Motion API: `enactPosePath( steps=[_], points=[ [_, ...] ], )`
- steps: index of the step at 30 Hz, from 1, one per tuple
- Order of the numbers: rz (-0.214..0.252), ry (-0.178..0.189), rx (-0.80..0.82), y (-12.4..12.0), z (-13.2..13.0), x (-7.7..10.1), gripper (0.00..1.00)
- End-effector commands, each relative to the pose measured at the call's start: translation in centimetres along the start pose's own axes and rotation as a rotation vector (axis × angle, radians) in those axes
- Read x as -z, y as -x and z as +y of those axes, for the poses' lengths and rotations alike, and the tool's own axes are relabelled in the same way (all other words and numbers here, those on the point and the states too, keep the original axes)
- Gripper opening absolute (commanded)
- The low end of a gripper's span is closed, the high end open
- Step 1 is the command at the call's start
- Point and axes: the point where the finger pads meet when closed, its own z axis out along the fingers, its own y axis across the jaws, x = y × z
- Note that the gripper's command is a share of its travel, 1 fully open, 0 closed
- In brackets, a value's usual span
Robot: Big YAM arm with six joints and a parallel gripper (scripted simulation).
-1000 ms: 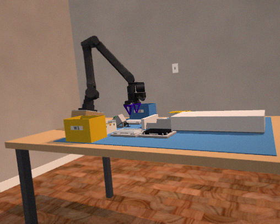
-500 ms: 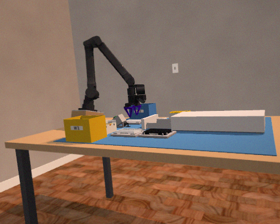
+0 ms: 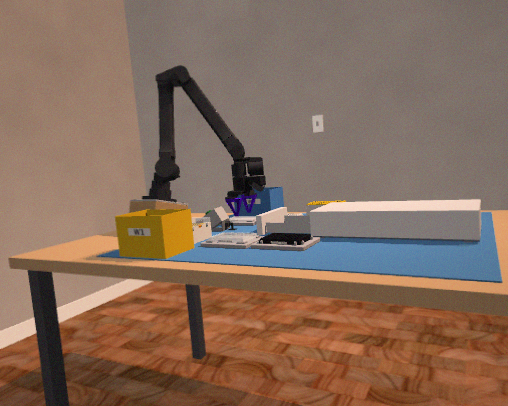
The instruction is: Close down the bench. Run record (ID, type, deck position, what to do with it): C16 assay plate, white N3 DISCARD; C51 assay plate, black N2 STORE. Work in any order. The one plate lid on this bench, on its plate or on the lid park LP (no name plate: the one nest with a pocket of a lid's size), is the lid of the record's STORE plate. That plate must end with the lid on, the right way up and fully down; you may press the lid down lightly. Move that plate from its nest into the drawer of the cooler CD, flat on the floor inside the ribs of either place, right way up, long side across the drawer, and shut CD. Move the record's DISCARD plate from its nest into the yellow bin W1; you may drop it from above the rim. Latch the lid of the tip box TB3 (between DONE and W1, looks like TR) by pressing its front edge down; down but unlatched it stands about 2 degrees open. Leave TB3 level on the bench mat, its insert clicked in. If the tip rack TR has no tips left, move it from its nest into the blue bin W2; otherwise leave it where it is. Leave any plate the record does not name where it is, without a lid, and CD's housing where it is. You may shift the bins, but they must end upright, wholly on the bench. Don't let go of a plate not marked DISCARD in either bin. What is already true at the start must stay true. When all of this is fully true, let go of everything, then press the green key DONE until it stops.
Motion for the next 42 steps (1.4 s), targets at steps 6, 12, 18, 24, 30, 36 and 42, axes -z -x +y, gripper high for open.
enactPosePath(
  steps=[6,12,18,24,30,36,42],
  points=[
    [-0.003,-0.001,-0.004,0.0,0.1,-0.7,1.0],
    [-0.005,0.0,-0.001,0.1,0.3,-1.1,1.0],
    [-0.005,0.001,0.002,0.1,0.3,-2.0,1.0],
    [-0.022,0.01,0.001,1.0,0.5,-1.6,1.0],
    [-0.022,0.01,0.001,1.0,0.5,-1.6,0.0],
    [-0.022,0.01,0.001,1.0,0.5,-1.6,0.0],
    [-0.022,0.01,0.001,1.0,0.5,-1.6,0.0]
  ],
)
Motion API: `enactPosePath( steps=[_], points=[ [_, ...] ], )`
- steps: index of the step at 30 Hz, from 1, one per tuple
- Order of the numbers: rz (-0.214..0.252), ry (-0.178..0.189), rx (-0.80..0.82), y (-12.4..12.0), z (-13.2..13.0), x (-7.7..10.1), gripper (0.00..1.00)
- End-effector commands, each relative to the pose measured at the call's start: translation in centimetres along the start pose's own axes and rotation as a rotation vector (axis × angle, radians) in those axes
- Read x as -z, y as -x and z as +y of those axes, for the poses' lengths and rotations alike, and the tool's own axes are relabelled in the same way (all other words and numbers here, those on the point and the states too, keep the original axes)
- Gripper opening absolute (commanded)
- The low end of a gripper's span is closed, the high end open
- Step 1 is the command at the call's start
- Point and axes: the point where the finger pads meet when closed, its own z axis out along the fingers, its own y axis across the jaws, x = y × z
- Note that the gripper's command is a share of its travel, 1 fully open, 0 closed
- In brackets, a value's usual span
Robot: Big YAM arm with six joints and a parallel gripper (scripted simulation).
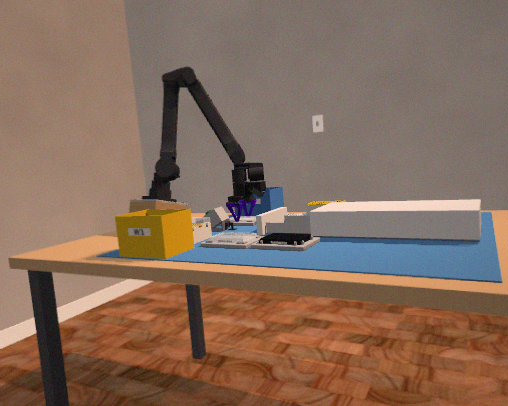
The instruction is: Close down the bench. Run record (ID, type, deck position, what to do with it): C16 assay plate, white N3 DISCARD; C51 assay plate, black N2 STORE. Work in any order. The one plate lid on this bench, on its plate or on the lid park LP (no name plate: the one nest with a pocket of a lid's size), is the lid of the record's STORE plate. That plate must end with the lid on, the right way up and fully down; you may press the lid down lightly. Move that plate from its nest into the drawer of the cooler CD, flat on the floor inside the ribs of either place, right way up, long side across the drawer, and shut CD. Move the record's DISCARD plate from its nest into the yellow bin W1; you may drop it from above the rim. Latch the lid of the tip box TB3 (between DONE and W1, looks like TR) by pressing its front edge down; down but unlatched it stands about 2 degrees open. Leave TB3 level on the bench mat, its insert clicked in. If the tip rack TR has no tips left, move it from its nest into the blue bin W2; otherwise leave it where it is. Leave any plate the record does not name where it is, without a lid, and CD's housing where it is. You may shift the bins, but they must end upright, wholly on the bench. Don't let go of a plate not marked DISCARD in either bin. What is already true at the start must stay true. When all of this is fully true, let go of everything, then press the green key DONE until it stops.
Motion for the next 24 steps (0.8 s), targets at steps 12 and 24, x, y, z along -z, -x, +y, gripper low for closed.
enactPosePath(
  steps=[12,24],
  points=[
    [-0.028,0.013,0.004,1.09,0.66,0.53,0.0],
    [-0.029,0.012,0.002,0.93,0.58,1.19,0.0]
  ],
)
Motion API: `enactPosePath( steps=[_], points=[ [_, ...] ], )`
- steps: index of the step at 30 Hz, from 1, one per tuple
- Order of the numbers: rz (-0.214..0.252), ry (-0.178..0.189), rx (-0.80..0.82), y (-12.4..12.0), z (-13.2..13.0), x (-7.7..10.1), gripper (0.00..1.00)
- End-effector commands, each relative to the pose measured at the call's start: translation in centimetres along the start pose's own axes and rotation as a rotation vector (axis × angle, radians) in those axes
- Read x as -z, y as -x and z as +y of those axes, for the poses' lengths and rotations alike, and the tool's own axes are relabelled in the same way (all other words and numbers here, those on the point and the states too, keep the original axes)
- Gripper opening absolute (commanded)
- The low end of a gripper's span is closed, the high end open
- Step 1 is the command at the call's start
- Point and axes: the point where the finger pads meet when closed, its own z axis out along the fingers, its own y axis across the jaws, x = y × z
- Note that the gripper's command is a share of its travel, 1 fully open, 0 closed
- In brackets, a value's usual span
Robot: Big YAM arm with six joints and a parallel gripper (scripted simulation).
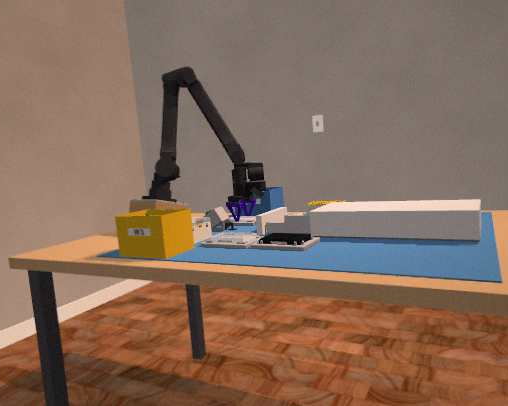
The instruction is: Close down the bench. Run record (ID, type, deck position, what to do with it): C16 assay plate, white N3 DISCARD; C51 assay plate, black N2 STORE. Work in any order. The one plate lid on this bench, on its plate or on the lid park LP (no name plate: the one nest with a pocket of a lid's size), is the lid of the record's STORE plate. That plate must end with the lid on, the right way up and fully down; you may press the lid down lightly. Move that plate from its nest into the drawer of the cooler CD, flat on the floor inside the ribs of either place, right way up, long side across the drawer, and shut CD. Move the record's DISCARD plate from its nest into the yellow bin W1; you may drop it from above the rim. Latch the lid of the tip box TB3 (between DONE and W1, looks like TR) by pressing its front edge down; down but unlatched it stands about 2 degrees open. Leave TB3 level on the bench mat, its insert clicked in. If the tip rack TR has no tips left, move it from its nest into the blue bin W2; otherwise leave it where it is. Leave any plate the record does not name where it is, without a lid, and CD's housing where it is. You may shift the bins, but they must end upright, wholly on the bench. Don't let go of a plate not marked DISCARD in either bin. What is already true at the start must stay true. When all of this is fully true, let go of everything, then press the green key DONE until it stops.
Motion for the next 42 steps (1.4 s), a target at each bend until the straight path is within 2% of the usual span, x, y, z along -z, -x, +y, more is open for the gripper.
enactPosePath(
  steps=[1,25,26,27,31,32,42],
  points=[
    [-0.031,0.013,0.003,1.0,0.6,1.2,0.0],
    [-0.053,0.025,0.007,2.0,1.0,2.3,0.0],
    [-0.053,0.025,0.006,2.0,1.0,2.3,0.0],
    [-0.03,0.014,0.004,1.1,0.7,1.5,0.0],
    [-0.03,0.014,0.004,1.1,0.7,1.5,0.0],
    [-0.05,0.023,0.005,2.1,0.9,2.5,0.0],
    [-0.054,0.026,0.006,2.3,1.0,4.0,0.0]
  ],
)
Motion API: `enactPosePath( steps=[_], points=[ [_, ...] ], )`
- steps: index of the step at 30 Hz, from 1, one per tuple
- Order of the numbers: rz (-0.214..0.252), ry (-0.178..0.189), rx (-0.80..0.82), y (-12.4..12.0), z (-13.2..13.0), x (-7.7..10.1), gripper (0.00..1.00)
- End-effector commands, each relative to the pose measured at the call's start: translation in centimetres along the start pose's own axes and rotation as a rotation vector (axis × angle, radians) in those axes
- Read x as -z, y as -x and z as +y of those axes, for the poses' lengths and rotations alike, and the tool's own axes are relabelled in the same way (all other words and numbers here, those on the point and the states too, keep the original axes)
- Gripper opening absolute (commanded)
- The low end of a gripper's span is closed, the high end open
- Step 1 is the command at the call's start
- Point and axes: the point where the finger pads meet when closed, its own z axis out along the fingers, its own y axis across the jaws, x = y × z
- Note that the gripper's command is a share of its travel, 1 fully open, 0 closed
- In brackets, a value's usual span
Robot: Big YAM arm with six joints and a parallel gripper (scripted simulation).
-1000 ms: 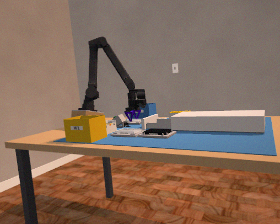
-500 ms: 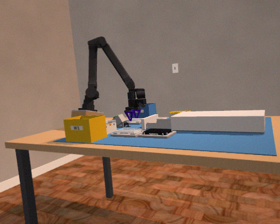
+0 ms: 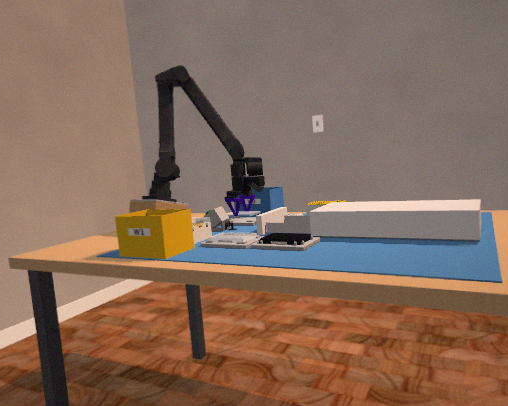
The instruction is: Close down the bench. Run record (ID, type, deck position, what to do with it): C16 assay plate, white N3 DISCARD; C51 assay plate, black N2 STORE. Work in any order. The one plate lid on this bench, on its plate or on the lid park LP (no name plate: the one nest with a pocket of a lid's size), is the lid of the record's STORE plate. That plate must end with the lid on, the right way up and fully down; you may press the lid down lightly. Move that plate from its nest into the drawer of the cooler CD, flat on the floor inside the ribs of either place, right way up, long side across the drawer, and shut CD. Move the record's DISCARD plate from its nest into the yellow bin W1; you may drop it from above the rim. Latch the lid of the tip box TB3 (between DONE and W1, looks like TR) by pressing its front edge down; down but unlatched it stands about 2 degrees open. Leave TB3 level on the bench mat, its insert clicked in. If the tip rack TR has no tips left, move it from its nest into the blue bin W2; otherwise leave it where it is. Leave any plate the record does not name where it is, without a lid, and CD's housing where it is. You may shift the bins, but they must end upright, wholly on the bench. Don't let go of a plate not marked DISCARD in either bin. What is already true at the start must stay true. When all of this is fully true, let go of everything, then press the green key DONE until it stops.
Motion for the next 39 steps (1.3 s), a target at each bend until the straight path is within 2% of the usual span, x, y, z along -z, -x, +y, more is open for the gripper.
enactPosePath(
  steps=[1,21,24,39],
  points=[
    [-0.057,0.03,0.008,2.5,1.3,2.1,0.0],
    [-0.06,0.031,0.009,2.6,1.3,4.7,0.0],
    [-0.054,0.028,0.005,2.5,1.3,4.6,0.0],
    [-0.062,0.032,0.013,2.5,1.4,6.9,0.0]
  ],
)
